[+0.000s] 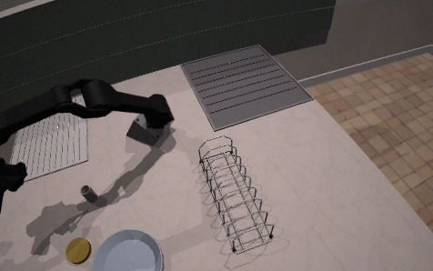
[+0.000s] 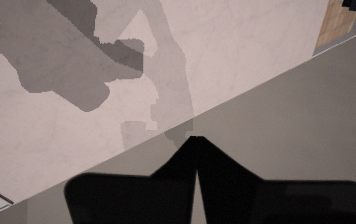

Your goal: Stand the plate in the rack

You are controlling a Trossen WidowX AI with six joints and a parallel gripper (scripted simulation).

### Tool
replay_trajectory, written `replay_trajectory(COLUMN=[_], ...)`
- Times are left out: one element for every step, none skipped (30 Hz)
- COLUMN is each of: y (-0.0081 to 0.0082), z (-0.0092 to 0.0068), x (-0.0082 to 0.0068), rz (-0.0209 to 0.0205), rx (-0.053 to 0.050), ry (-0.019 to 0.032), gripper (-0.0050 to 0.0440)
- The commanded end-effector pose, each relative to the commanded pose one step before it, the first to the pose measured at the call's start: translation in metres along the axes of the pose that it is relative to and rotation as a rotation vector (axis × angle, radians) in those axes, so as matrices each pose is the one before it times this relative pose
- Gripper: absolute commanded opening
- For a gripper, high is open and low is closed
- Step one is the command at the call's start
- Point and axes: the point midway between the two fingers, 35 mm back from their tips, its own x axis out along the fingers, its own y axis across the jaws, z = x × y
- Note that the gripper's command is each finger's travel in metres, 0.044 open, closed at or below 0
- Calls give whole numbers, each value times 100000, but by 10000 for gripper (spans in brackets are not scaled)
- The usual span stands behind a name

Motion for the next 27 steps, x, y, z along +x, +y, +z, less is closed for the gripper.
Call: replay_trajectory(y=[0,0,0,0,0,0,0,0,0,0,0,0,0,0,0,0,0,1,0,0,0,0,0,0,0,0,-7], z=[0,0,0,0,0,0,0,0,0,0,0,0,0,0,0,0,0,0,0,0,0,0,0,0,0,0,38], x=[0,0,0,0,0,0,0,0,0,0,0,0,0,0,0,0,0,1,0,0,0,0,0,0,0,0,17], rz=[0,0,0,0,0,0,0,0,0,0,0,0,0,0,0,0,0,1,0,0,0,0,0,0,0,0,-59], rx=[0,0,0,0,0,0,0,0,0,0,0,0,0,0,0,0,0,1,0,0,0,0,0,0,0,0,564], ry=[0,0,0,0,0,0,0,0,0,0,0,0,0,0,0,0,0,-2,0,0,0,0,0,0,0,0,-66], gripper=[0,0,0,0,0,0,0,0,0,0,0,0,0,0,0,0,0,23,47,71,95,119,143,167,191,215,239])
